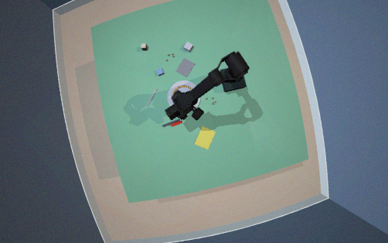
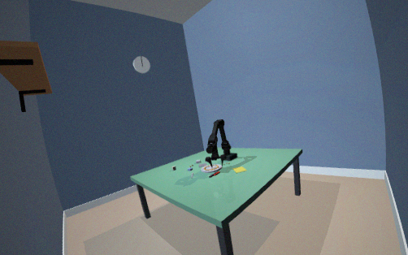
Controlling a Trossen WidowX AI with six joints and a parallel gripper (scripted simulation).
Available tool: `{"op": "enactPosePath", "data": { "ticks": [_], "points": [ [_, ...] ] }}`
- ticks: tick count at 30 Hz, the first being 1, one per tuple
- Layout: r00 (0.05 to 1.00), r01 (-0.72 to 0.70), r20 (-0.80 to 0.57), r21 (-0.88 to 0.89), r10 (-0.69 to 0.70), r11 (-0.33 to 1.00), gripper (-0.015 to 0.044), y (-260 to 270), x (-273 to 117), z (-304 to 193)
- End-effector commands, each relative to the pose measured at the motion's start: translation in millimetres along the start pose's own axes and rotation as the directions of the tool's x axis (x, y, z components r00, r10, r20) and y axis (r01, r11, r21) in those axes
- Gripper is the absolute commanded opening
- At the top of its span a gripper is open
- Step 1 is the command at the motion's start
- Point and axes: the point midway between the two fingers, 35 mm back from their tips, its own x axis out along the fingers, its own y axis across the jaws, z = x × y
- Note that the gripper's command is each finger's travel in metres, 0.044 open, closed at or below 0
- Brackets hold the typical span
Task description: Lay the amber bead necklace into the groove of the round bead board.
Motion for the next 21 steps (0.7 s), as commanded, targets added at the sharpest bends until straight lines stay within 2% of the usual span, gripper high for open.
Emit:
{"op": "enactPosePath", "data": {
  "ticks": [1, 14, 19, 21],
  "points": [
    [1.0, 0.001, -0.001, 0.006, -0.001, 1.0, 0.044, 0, 0, 0],
    [1.0, 0.001, -0.001, 0.006, -0.001, 1.0, 0.044, 0, -3, 0],
    [1.0, 0.0, 0.0, 0.001, 0.0, 1.0, 0.044, 0, -70, 0],
    [1.0, 0.0, 0.0, 0.0, 0.0, 1.0, 0.044, 0, -81, -1]
  ]
}}
